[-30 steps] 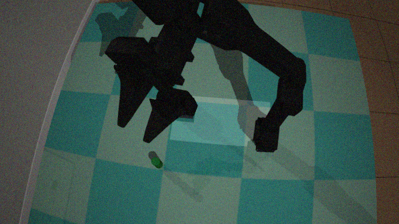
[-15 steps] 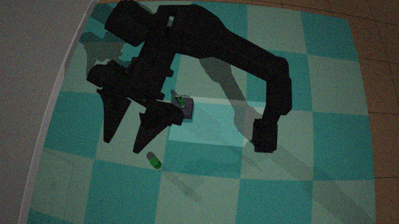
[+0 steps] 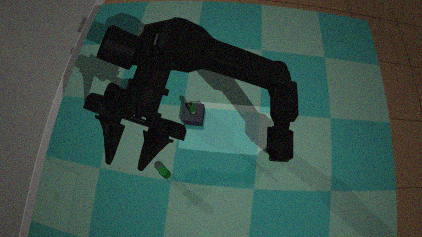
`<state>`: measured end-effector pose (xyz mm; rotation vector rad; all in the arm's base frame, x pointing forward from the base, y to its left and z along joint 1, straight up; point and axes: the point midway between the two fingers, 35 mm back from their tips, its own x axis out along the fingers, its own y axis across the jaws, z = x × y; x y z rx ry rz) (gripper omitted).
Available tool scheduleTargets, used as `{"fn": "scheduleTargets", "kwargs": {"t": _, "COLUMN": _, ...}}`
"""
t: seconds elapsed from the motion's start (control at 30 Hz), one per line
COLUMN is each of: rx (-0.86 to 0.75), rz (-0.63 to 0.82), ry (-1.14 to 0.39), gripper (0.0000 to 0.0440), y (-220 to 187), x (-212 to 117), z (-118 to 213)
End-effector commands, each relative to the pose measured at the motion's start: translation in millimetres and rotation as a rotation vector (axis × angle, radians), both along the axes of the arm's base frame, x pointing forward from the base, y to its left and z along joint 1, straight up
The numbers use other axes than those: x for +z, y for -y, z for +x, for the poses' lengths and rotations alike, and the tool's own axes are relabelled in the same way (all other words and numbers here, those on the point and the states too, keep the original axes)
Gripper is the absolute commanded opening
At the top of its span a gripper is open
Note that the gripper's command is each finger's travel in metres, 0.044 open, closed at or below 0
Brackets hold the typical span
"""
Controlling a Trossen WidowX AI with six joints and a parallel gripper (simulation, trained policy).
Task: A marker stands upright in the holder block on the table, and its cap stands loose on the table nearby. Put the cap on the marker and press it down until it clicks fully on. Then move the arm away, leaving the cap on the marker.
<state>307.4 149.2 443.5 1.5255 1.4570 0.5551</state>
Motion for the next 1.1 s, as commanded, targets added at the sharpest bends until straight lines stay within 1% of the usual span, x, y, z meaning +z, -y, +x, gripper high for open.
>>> {"fn": "scheduleTargets", "kwargs": {"t": 0.0, "rx": -0.002, "rz": -0.025, "ry": -0.033, "gripper": 0.032, "y": -1, "x": -12, "z": 6}}
{"fn": "scheduleTargets", "kwargs": {"t": 0.8, "rx": -0.03, "rz": -0.221, "ry": -0.225, "gripper": 0.0317, "y": 2, "x": -83, "z": 31}}
{"fn": "scheduleTargets", "kwargs": {"t": 1.07, "rx": -0.046, "rz": -0.292, "ry": -0.236, "gripper": 0.0316, "y": 8, "x": -103, "z": 43}}
